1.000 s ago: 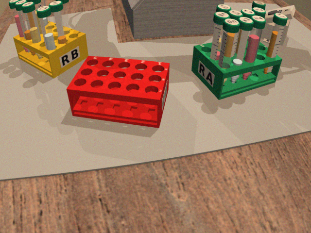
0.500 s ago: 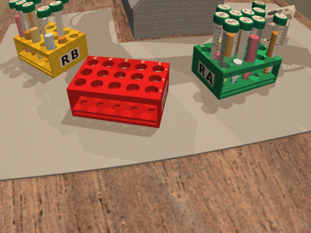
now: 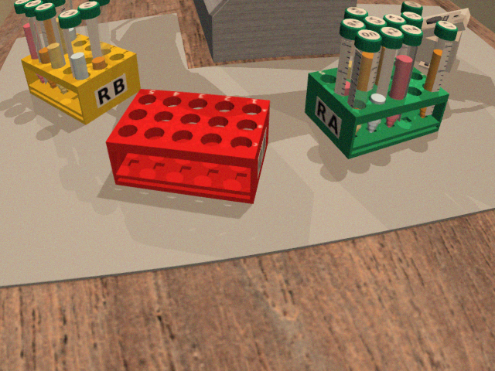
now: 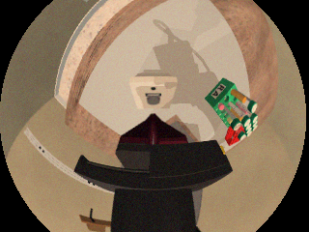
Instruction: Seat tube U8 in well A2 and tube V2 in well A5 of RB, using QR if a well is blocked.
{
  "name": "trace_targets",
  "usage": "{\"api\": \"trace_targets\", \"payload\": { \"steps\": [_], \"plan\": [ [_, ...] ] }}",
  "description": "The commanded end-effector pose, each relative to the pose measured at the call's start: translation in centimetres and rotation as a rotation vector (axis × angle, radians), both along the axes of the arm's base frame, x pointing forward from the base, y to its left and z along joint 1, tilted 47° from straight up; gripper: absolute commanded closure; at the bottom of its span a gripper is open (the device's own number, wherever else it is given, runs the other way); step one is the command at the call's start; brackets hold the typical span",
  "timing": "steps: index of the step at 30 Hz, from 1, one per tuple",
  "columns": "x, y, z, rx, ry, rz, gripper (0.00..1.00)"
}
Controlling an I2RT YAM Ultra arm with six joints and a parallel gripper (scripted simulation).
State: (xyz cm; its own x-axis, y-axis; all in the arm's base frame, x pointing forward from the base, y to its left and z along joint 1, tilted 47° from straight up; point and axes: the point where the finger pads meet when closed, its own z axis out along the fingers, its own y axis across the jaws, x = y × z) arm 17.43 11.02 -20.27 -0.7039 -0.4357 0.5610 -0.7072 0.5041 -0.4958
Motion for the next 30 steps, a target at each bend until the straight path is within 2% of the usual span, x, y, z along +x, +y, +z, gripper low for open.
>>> {"api": "trace_targets", "payload": {
  "steps": [1, 3, 4, 6, 13, 16, 18, 20, 25, 30],
  "plan": [
    [0.1, -0.8, -0.8, 0.002, -0.003, 0.022, 1.00],
    [0.1, -0.8, -0.8, 0.002, -0.003, 0.022, 1.00],
    [0.9, 0.6, -0.3, 0.036, -0.031, 0.037, 1.00],
    [0.1, -1.1, -1.2, 0.002, -0.003, 0.025, 1.00],
    [-0.1, -2.4, -2.1, 0.002, -0.003, 0.022, 1.00],
    [-0.2, -2.4, -2.4, 0.002, -0.003, 0.036, 1.00],
    [1.1, -0.7, -2.1, 0.045, -0.040, 0.040, 1.00],
    [1.1, -0.7, -2.1, 0.045, -0.040, 0.040, 1.00],
    [0.1, -2.4, -2.3, 0.010, -0.010, 0.029, 1.00],
    [-0.2, -3.0, -2.6, 0.002, -0.003, 0.030, 1.00]
  ]
}}
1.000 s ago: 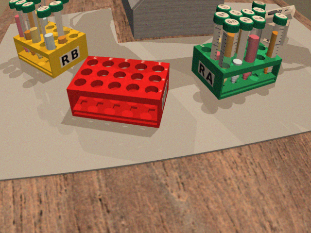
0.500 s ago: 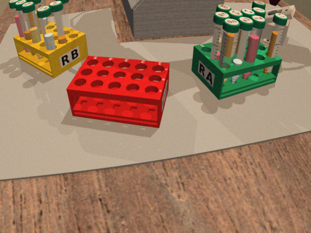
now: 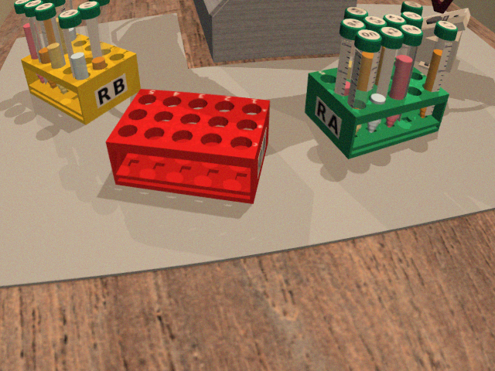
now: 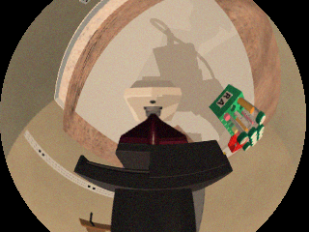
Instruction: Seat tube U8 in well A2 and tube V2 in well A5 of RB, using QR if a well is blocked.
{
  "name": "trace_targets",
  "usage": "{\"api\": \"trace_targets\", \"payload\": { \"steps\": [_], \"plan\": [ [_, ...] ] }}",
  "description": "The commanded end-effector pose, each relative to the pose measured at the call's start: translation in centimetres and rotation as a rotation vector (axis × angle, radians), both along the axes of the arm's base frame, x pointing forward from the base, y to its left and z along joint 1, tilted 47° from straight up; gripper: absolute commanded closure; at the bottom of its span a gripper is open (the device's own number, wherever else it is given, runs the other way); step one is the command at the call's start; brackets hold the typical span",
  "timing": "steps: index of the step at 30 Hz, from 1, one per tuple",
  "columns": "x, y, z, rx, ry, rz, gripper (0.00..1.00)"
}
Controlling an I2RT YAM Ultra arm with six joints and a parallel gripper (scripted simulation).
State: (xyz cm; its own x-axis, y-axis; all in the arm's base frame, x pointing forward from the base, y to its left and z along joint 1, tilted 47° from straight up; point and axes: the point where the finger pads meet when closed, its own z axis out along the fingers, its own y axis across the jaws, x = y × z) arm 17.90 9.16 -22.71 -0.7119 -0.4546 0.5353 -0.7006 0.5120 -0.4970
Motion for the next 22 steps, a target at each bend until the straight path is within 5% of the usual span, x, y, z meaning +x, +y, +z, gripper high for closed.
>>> {"api": "trace_targets", "payload": {
  "steps": [1, 22],
  "plan": [
    [-0.8, -1.2, -0.2, -0.024, 0.017, 0.025, 1.00],
    [-0.8, -2.4, -1.1, -0.024, 0.018, 0.015, 1.00]
  ]
}}
